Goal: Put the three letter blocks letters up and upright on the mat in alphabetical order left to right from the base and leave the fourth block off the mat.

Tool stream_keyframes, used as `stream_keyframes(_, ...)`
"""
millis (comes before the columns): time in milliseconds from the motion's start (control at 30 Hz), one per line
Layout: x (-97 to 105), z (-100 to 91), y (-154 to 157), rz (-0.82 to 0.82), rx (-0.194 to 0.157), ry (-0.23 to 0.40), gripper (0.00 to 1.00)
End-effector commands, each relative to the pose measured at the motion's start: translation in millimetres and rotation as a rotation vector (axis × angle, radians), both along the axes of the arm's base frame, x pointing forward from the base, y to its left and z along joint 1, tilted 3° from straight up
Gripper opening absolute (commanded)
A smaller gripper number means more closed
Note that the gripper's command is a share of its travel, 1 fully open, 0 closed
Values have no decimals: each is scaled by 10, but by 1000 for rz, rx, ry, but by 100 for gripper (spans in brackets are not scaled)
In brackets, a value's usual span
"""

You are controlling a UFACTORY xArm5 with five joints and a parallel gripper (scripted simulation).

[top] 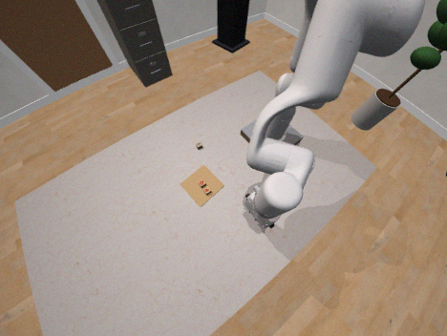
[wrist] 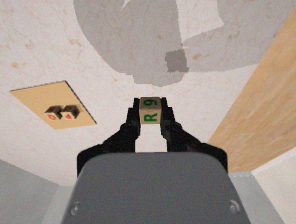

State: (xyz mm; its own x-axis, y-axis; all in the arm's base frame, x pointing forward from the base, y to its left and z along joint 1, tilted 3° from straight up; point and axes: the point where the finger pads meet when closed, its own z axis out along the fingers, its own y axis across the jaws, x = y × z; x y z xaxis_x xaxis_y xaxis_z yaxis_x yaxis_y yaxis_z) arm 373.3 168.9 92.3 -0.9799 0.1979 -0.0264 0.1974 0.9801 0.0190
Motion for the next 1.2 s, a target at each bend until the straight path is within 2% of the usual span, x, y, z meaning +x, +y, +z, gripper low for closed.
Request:
stream_keyframes(0, 44, 17, -61, 40, 0, -5, 21)
stream_keyframes(100, 58, 18, -91, 58, -1, -5, 21)
stream_keyframes(600, 289, 39, -719, 425, -19, -13, 21)
stream_keyframes(667, 289, 39, -719, 425, -19, -13, 21)
stream_keyframes(733, 327, 44, -870, 510, -23, -14, 21)
stream_keyframes(1167, 416, 62, -1394, 799, -38, -18, 21)
